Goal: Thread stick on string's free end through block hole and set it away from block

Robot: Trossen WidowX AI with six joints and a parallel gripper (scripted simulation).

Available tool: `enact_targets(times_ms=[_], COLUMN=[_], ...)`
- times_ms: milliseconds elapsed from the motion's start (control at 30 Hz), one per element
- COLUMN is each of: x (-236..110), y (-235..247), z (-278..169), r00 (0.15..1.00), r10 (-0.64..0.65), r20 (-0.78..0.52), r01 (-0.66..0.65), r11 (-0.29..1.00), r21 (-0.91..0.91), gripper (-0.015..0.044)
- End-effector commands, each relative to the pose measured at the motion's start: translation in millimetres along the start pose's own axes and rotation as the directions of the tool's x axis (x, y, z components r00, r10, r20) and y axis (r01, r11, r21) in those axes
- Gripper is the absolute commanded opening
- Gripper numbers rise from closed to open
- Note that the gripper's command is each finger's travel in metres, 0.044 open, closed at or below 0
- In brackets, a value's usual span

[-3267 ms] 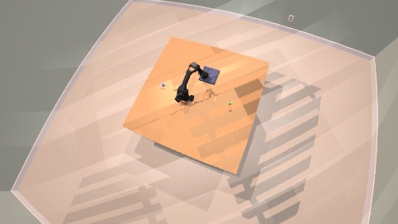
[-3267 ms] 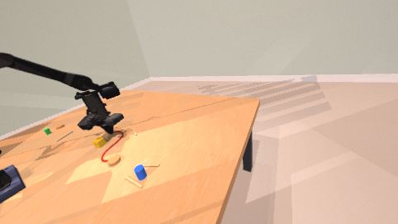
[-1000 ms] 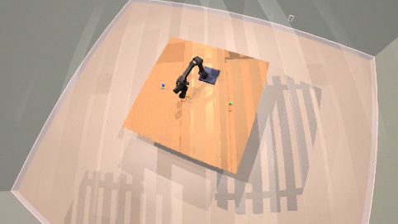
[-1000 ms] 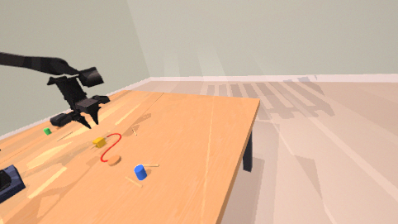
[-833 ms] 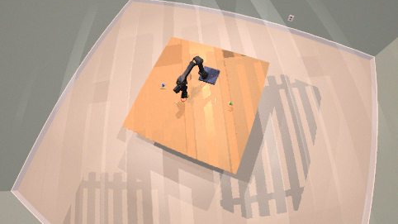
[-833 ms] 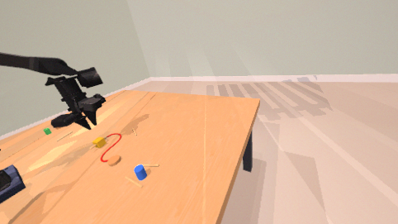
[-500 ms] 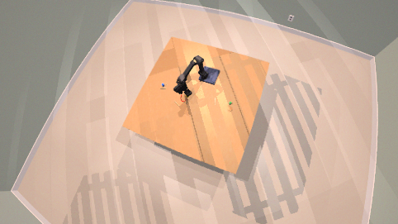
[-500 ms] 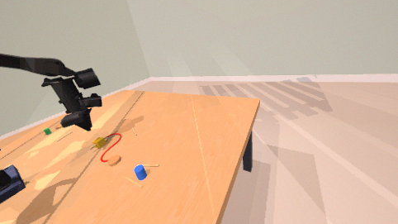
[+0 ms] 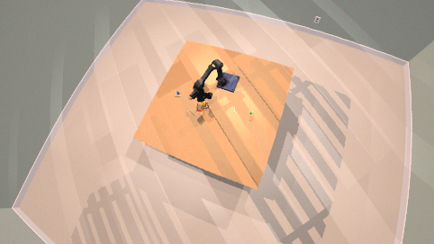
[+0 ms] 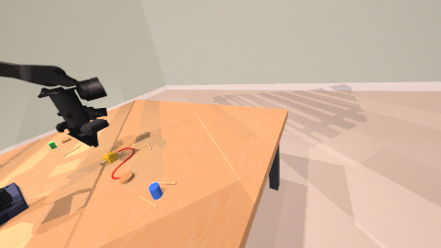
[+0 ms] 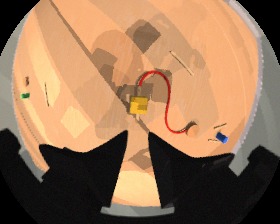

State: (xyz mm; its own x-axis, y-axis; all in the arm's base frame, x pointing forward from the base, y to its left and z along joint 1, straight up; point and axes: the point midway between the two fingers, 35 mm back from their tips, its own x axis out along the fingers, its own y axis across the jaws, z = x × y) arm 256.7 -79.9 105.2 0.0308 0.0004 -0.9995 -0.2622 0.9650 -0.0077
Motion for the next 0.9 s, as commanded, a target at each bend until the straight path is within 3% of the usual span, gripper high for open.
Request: enact_targets(times_ms=[0, 867], x=[0, 39], y=[1, -1], z=[-3, -1], r00=[1.000, 1.000], r10=[-0.003, -0.003], r20=[-0.007, -0.006], r01=[0.002, 0.002], r11=[1.000, 1.000], r21=[-0.031, -0.031], gripper=[0.0124, 0.0124])
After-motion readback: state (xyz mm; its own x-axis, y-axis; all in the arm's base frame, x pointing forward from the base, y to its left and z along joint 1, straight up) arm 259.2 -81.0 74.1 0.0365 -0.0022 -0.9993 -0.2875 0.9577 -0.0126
